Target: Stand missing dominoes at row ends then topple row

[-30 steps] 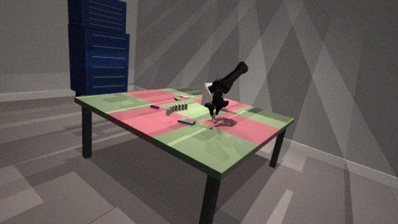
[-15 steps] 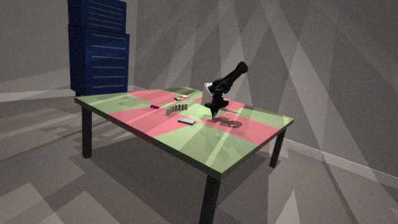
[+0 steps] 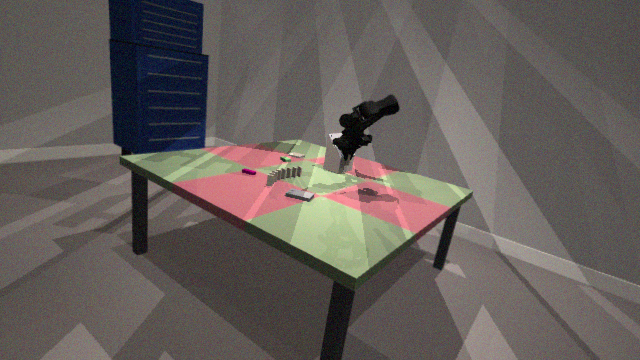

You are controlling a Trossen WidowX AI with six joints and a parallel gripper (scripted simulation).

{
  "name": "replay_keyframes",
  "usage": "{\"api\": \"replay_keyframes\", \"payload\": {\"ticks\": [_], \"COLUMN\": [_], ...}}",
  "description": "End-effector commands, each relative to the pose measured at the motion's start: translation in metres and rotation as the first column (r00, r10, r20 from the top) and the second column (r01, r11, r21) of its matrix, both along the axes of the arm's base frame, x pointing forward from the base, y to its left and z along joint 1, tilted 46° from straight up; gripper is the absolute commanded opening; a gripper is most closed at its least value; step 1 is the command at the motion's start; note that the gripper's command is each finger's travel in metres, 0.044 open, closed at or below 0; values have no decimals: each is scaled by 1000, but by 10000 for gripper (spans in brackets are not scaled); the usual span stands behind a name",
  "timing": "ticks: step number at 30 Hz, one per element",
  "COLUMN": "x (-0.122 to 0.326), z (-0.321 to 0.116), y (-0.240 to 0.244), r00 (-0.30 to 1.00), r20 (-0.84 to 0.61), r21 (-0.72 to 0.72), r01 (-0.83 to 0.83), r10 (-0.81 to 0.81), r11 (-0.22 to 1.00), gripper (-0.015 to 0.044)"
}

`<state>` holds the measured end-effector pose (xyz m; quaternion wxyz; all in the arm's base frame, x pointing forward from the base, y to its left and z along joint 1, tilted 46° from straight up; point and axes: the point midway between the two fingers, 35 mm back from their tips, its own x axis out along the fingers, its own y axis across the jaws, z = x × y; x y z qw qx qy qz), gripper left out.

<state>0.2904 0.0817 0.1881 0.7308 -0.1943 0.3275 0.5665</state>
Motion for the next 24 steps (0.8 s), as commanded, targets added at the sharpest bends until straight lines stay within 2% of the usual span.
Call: {"api": "replay_keyframes", "payload": {"ticks": [1,5,9,14,18,21,24], "x": [-5,-2,2,2,-10,-26,-45], "z": [11,1,-26,-61,-104,-135,-163], "y": [-6,-16,-46,-85,-129,-154,-172], "r00": [1000,999,975,876,640,383,96], "r20": [6,-32,-147,-329,-544,-687,-782], "r21": [10,4,-16,-47,-120,-206,-317], "r01": [-5,38,164,358,581,712,789], "r10": [5,-37,-165,-353,-543,-618,-615], "r11": [1000,999,986,932,805,671,526], "gripper": [107,107,107,107,107,107,107]}}
